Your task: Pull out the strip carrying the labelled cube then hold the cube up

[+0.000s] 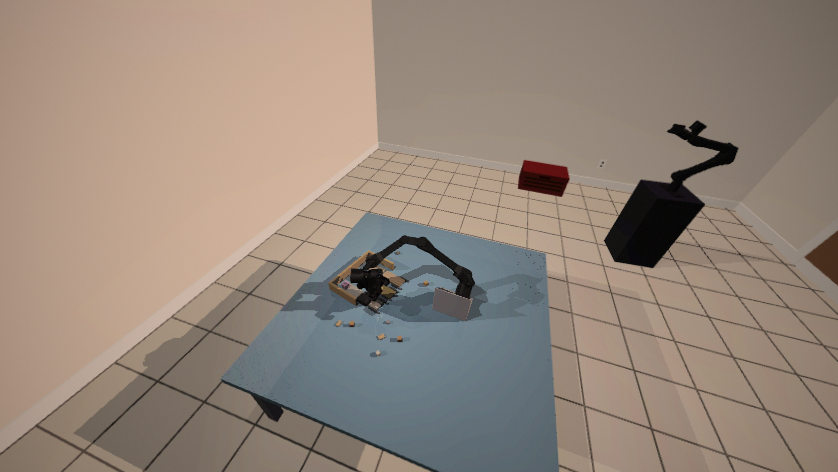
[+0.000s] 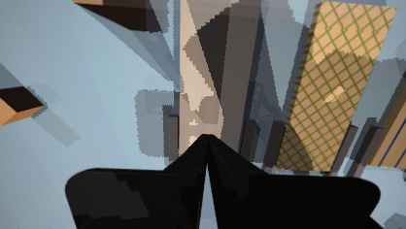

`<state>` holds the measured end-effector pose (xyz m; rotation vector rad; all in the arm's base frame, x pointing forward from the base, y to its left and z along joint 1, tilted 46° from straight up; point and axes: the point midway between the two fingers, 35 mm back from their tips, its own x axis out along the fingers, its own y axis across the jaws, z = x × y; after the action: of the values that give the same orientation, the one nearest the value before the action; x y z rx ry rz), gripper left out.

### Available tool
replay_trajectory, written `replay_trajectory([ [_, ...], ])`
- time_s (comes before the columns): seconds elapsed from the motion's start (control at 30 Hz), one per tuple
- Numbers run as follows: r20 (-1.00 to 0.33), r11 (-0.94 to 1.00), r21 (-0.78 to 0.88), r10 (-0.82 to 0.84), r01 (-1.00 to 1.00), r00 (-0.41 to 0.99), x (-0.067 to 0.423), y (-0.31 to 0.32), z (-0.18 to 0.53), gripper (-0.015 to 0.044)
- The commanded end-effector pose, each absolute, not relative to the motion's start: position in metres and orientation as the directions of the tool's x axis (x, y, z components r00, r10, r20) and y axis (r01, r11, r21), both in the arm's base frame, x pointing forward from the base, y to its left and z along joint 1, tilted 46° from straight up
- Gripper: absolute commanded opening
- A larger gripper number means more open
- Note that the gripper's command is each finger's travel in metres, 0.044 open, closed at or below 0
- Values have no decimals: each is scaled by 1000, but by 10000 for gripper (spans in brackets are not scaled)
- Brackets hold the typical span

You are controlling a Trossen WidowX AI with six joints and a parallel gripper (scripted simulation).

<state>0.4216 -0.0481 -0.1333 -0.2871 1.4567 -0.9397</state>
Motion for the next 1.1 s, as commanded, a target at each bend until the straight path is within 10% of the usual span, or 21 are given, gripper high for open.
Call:
replay_trajectory([
  [0.0,-706,626,-692,-690,359,-159,418,-57,-139,0],
  [1.07,-705,625,-694,-691,359,-159,415,-67,-148,0],
])
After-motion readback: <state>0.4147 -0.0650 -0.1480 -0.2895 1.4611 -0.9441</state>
